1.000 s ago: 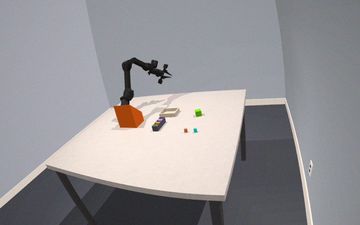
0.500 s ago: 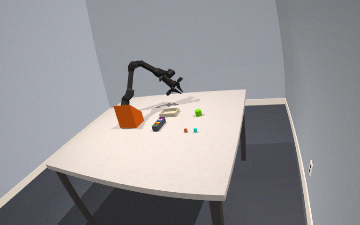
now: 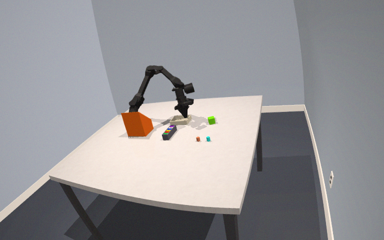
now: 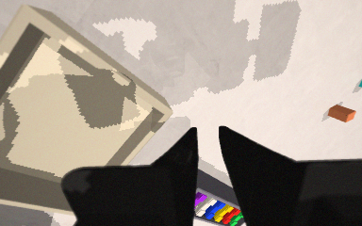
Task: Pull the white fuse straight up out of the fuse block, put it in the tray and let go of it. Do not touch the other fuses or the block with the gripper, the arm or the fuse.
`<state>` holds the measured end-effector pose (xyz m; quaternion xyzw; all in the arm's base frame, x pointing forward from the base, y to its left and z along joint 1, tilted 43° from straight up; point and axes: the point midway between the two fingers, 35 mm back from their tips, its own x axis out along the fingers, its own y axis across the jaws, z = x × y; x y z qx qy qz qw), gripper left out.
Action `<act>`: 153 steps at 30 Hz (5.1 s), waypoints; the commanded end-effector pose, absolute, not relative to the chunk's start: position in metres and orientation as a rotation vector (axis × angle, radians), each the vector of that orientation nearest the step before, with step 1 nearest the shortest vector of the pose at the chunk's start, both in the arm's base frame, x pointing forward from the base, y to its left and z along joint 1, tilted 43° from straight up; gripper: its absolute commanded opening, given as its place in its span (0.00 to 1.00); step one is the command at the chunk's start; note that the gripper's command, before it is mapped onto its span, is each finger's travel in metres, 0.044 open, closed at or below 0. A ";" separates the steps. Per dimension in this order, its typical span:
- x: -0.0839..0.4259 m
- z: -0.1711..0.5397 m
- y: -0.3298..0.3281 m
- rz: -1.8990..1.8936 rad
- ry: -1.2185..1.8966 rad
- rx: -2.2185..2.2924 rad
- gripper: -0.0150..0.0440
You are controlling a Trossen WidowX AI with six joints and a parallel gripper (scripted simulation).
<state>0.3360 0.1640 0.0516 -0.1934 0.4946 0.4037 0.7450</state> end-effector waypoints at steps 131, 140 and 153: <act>0.279 -0.032 0.072 0.665 1.497 0.491 0.25; 0.279 -0.029 0.069 0.664 1.497 0.492 0.25; 0.279 -0.024 0.065 0.664 1.497 0.493 0.25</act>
